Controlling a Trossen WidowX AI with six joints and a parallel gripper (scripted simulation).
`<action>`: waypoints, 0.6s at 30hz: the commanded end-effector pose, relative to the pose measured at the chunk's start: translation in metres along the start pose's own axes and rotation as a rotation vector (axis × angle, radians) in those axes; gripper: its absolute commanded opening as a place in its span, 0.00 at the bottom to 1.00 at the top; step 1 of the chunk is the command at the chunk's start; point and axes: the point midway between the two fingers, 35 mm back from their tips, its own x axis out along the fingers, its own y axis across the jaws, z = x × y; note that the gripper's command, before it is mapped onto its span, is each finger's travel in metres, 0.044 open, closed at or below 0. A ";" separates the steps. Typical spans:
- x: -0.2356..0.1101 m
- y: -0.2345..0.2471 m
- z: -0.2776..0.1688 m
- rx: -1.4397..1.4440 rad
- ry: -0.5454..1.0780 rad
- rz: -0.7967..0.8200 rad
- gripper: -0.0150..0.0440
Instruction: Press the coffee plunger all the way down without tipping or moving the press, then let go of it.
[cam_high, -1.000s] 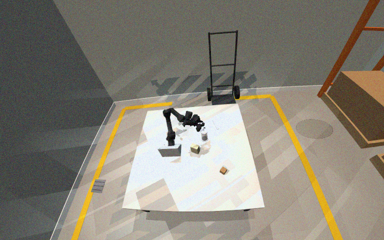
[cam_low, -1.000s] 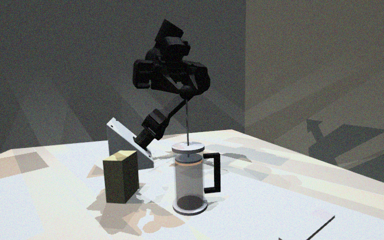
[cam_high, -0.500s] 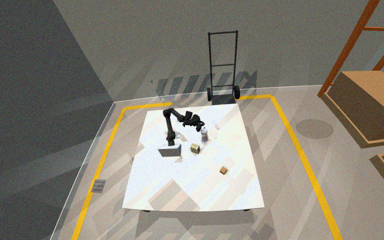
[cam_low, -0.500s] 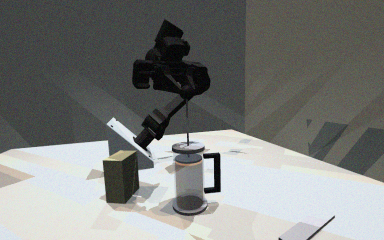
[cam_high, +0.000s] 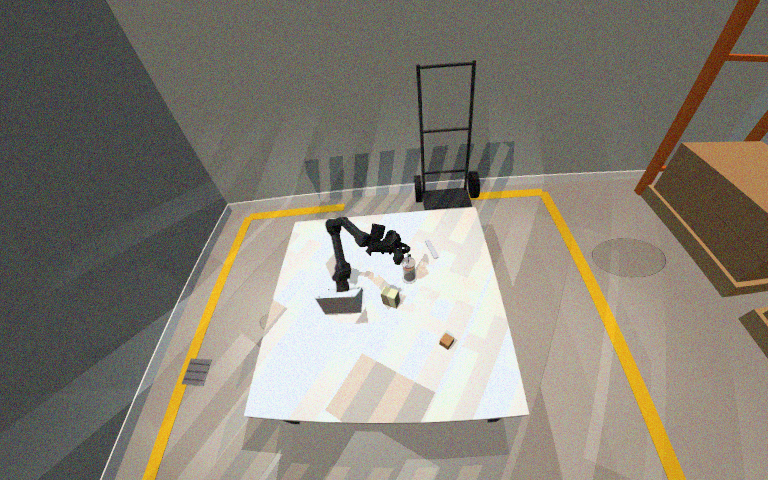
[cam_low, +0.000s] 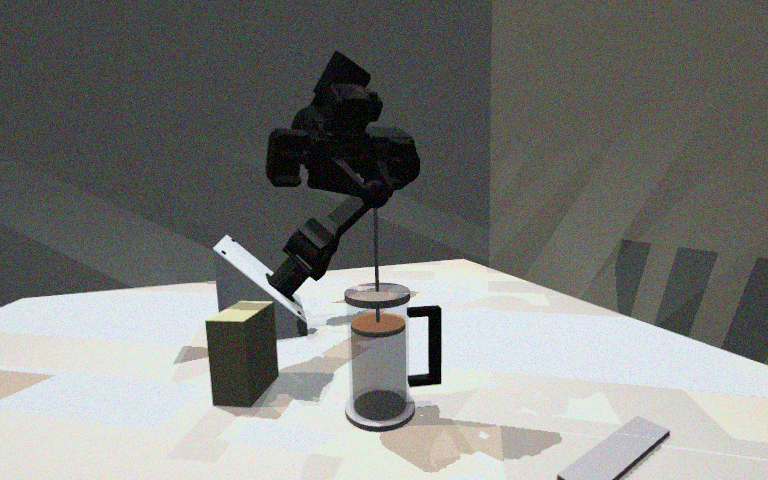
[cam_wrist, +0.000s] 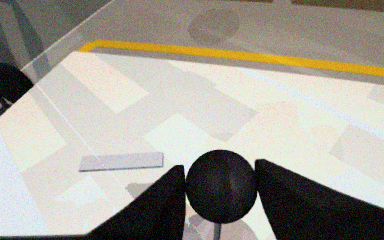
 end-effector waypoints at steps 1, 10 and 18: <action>0.009 -0.002 -0.015 0.015 0.021 0.001 0.47; 0.017 -0.003 -0.027 0.015 0.022 0.000 0.47; 0.024 -0.003 -0.038 0.015 0.021 0.000 0.47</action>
